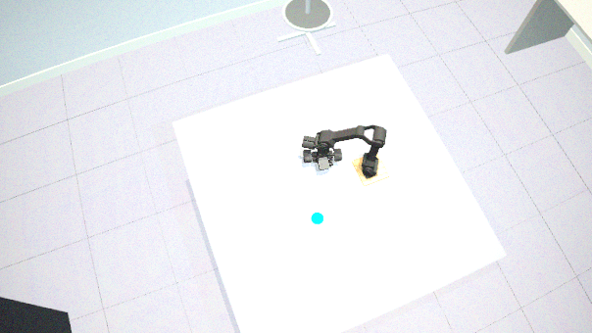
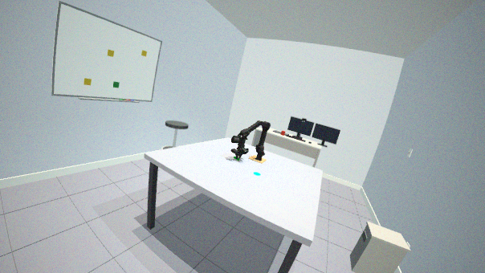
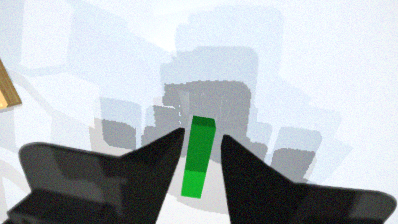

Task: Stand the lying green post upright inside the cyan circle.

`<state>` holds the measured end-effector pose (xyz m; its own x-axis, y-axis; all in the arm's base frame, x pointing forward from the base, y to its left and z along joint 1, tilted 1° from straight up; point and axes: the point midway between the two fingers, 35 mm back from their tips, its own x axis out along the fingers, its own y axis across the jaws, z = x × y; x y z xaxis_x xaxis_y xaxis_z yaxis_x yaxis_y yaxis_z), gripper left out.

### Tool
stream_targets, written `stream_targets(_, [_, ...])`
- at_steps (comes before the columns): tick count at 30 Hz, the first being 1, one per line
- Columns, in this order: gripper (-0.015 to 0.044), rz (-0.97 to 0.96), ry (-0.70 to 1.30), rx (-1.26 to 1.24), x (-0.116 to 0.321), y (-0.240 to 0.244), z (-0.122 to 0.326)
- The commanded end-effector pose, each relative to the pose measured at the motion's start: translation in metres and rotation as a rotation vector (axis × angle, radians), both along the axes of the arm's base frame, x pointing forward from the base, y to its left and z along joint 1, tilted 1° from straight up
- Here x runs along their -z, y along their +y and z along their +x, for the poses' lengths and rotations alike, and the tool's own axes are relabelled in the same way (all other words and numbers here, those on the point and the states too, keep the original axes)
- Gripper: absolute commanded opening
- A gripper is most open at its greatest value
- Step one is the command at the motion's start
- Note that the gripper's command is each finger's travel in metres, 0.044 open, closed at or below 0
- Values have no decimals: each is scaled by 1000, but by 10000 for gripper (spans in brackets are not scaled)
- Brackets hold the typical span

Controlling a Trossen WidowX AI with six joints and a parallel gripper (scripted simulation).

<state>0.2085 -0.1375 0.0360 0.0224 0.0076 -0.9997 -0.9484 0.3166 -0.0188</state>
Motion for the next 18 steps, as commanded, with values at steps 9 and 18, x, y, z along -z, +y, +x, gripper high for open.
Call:
stream_targets(9, [23,-19,-3,43,1,-3,-1])
stream_targets(18, [23,-25,-7,58,-26,-7,2])
